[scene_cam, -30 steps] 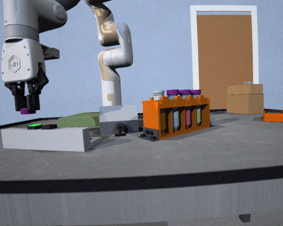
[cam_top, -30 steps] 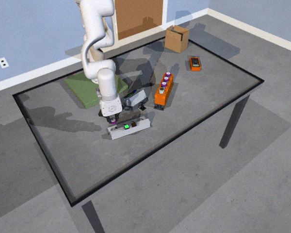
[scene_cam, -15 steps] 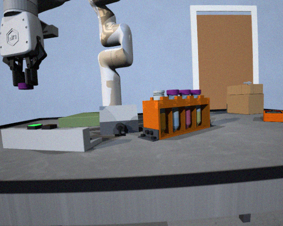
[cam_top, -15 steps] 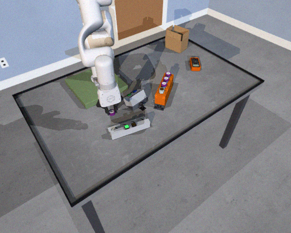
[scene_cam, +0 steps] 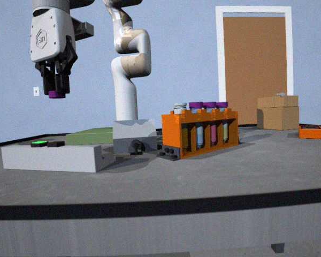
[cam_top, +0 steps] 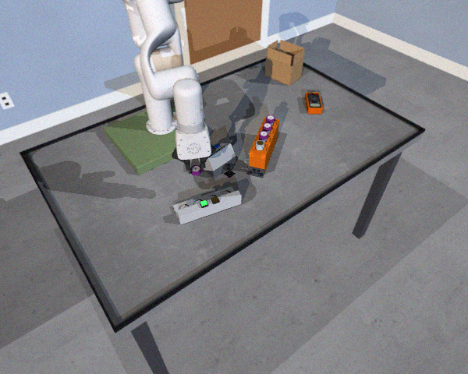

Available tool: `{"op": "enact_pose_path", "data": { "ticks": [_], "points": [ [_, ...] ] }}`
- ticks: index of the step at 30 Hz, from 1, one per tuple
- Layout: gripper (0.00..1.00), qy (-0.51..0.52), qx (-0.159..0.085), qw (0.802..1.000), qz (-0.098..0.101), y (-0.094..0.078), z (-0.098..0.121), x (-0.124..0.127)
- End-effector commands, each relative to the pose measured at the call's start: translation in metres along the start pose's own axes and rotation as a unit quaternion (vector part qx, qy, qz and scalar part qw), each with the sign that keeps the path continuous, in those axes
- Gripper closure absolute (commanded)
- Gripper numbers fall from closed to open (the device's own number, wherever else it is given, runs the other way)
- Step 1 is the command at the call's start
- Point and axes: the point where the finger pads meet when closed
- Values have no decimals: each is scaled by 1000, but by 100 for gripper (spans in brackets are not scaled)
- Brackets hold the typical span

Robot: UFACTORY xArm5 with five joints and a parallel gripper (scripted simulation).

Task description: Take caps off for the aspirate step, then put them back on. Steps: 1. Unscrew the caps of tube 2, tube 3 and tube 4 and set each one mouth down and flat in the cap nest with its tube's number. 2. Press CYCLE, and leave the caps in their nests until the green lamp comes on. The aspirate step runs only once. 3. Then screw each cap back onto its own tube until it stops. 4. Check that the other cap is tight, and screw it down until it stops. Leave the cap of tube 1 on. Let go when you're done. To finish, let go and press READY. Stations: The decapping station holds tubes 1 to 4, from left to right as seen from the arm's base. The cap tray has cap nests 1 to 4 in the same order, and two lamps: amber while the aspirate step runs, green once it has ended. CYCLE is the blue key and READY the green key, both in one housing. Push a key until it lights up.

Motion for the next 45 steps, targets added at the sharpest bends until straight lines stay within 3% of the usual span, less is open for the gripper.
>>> {"op": "enact_pose_path", "data": {
  "ticks": [1, 3, 18, 20, 35, 45],
  "points": [
    [100, -6, -4, 1000, 2, 2, -17, 31],
    [100, -6, -4, 1000, 2, 2, -17, 31],
    [100, -6, -3, 1000, 2, 2, -68, 116],
    [100, -6, -3, 1000, 2, 2, -68, 116],
    [100, -6, -3, 1000, 2, 2, -120, 202],
    [100, -6, -3, 1000, 3, 2, -141, 237]
  ]
}}
Point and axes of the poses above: the point where the finger pads meet when closed, its own y axis back along the fingers, its own x axis across the jaws, z = x × y, and after that the axes turned 3 degrees about -y, right-handed
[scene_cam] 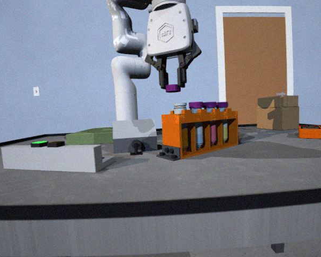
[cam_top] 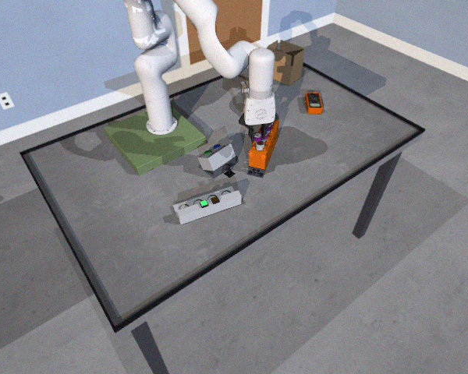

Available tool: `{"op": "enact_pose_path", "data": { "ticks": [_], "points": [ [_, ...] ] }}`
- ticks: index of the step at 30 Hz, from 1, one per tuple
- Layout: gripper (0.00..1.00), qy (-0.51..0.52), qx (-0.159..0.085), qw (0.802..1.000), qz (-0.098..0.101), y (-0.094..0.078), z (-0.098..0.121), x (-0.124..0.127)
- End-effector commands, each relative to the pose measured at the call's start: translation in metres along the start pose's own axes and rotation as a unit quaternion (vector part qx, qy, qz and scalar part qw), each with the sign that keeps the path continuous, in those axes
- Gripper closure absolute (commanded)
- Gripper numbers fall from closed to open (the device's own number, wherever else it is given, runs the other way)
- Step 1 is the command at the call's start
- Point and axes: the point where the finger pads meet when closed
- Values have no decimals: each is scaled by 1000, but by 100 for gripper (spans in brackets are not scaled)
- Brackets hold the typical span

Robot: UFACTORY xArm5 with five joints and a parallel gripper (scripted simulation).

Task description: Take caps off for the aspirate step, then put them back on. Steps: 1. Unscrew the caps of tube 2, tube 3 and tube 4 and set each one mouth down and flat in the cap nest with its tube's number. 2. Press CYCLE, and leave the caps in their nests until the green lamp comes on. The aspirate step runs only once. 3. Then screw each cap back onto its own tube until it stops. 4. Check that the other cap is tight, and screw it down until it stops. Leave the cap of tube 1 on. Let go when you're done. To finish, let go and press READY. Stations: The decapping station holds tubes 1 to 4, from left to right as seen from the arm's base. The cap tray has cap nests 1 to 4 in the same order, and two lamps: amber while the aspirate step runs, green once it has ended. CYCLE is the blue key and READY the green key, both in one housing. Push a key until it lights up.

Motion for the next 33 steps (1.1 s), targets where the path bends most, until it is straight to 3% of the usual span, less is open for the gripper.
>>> {"op": "enact_pose_path", "data": {
  "ticks": [1, 9, 18, 33],
  "points": [
    [100, -1, 0, 1000, 1, 1, -6, 14],
    [100, -1, 0, 1000, 1, 1, -6, 14],
    [100, -1, 0, 1000, 1, -24, -6, 14],
    [100, -1, 0, 1000, 1, -25, -6, 14]
  ]
}}
Point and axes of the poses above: the point where the finger pads meet when closed, its own y axis back along the fingers, its own x axis across the jaws, z = x × y, and after that the axes turned 3 degrees about -y, right-handed
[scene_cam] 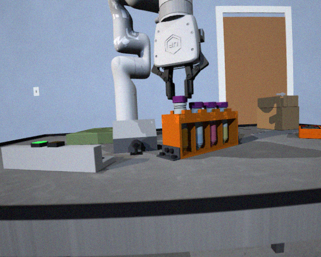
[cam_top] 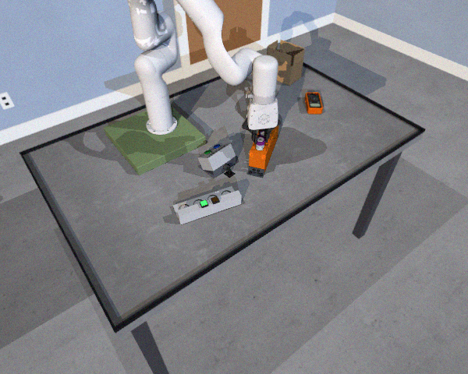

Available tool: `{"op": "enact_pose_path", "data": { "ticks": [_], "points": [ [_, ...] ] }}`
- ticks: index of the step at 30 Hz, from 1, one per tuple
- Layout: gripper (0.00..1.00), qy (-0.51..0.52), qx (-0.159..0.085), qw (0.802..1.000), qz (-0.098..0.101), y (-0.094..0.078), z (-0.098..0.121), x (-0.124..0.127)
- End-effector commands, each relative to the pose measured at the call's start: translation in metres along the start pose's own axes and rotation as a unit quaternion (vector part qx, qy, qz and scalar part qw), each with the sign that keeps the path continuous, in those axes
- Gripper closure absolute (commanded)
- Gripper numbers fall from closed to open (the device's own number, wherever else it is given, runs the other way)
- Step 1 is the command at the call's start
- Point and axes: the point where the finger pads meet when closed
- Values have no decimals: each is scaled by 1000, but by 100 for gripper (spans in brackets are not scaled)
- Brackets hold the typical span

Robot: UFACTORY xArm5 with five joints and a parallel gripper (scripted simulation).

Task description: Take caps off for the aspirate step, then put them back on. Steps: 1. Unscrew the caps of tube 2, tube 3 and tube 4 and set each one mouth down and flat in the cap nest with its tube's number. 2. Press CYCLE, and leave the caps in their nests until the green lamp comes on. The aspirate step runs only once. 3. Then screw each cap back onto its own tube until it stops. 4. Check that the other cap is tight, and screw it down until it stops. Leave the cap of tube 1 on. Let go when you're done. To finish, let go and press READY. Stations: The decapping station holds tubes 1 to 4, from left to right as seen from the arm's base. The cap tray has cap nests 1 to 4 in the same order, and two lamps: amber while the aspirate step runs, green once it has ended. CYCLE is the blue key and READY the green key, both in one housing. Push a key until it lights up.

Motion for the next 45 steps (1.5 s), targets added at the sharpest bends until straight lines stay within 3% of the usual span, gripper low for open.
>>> {"op": "enact_pose_path", "data": {
  "ticks": [1, 34, 35, 45],
  "points": [
    [100, 0, 0, 1000, 2, 0, 1, 1],
    [100, 0, 0, 1000, 2, -9, 1, 1],
    [54, 0, 0, 1000, 2, -9, 1, 1],
    [54, 0, 0, 1000, 2, -9, 1, 1]
  ]
}}
Point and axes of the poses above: the point where the finger pads meet when closed, its own y axis back along the fingers, its own x axis across the jaws, z = x × y, and after that the axes turned 3 degrees about -y, right-handed
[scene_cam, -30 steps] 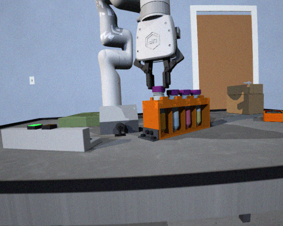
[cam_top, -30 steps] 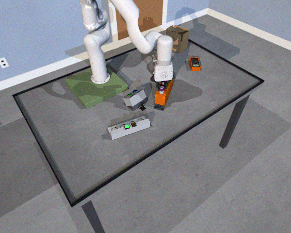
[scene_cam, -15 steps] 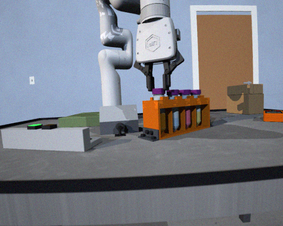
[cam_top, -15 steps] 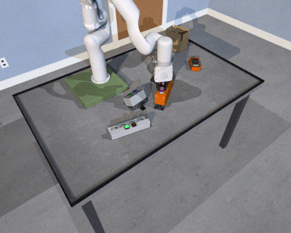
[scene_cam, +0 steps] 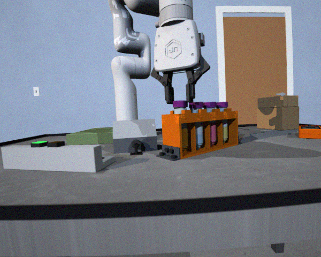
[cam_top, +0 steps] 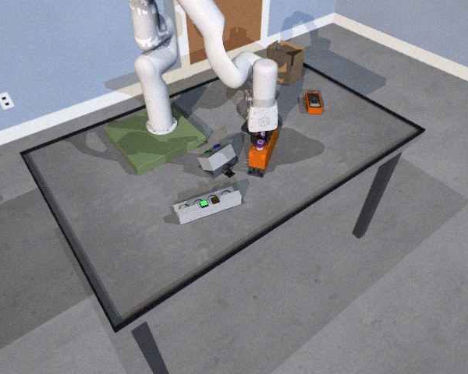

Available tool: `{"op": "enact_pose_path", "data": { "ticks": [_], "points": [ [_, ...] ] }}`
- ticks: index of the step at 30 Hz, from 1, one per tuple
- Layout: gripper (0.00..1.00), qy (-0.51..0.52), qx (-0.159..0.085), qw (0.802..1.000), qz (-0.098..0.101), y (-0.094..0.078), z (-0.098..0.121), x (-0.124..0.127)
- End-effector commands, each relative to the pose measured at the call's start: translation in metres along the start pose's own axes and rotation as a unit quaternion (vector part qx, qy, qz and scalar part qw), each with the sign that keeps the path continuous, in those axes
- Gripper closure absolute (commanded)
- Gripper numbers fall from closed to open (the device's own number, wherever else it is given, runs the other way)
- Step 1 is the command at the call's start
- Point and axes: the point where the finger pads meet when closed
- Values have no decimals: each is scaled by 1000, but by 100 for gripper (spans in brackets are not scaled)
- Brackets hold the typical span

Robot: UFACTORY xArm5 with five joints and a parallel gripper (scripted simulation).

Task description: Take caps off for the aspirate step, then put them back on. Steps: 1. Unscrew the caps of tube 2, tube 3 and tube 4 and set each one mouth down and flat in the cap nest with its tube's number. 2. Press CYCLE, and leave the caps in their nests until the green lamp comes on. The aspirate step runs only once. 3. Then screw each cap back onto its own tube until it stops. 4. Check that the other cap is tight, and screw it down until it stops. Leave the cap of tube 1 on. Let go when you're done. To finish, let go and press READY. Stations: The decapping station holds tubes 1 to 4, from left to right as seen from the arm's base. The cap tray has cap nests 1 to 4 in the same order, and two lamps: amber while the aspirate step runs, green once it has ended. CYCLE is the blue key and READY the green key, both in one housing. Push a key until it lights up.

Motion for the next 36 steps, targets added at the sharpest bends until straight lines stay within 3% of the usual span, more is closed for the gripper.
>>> {"op": "enact_pose_path", "data": {
  "ticks": [1, 33, 34, 36],
  "points": [
    [54, 0, 0, 1000, 2, 1, 1, 1],
    [54, -49, 0, 999, 2, -6, 1, 1],
    [100, -49, 0, 999, 2, -6, 1, 1],
    [100, -49, 0, 999, 2, -6, 1, 1]
  ]
}}
Point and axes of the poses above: the point where the finger pads meet when closed, its own y axis back along the fingers, its own x axis across the jaws, z = x × y, and after that the axes turned 3 degrees about -y, right-handed
